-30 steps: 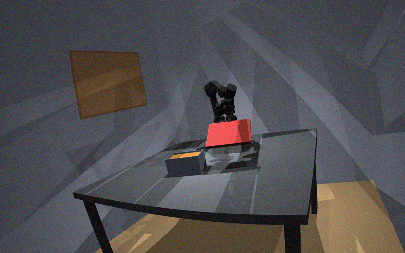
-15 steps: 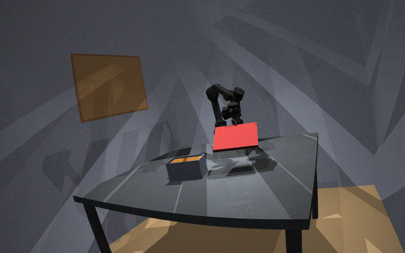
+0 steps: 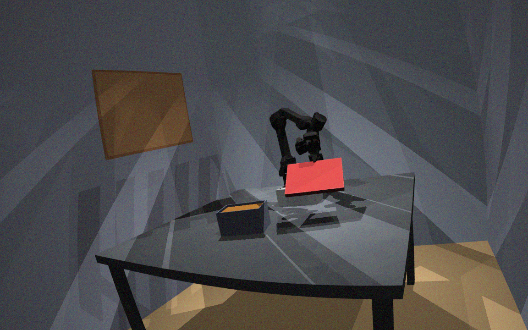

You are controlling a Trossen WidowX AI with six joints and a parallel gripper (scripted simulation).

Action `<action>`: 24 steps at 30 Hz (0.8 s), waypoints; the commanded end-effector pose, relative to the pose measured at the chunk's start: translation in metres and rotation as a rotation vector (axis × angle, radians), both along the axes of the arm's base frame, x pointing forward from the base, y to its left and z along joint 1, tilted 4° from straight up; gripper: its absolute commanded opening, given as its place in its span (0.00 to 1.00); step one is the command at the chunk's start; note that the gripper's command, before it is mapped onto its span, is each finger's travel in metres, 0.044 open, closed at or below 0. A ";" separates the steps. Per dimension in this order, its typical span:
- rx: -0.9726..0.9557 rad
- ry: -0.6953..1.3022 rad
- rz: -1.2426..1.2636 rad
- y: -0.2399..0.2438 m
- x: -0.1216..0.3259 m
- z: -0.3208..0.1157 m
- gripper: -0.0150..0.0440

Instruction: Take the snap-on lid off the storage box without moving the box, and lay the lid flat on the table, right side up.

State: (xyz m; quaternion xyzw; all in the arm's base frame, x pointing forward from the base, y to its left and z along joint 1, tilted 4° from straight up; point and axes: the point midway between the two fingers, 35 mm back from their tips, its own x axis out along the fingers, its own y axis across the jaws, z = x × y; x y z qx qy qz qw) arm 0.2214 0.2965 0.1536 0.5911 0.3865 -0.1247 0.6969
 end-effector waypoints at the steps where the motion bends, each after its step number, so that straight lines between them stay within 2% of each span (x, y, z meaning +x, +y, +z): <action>1: 0.013 -0.010 -0.007 0.007 -0.001 0.005 0.25; 9: 0.014 -0.009 -0.007 0.020 -0.008 0.005 0.25; 24: 0.014 -0.009 -0.007 0.016 -0.009 -0.011 0.25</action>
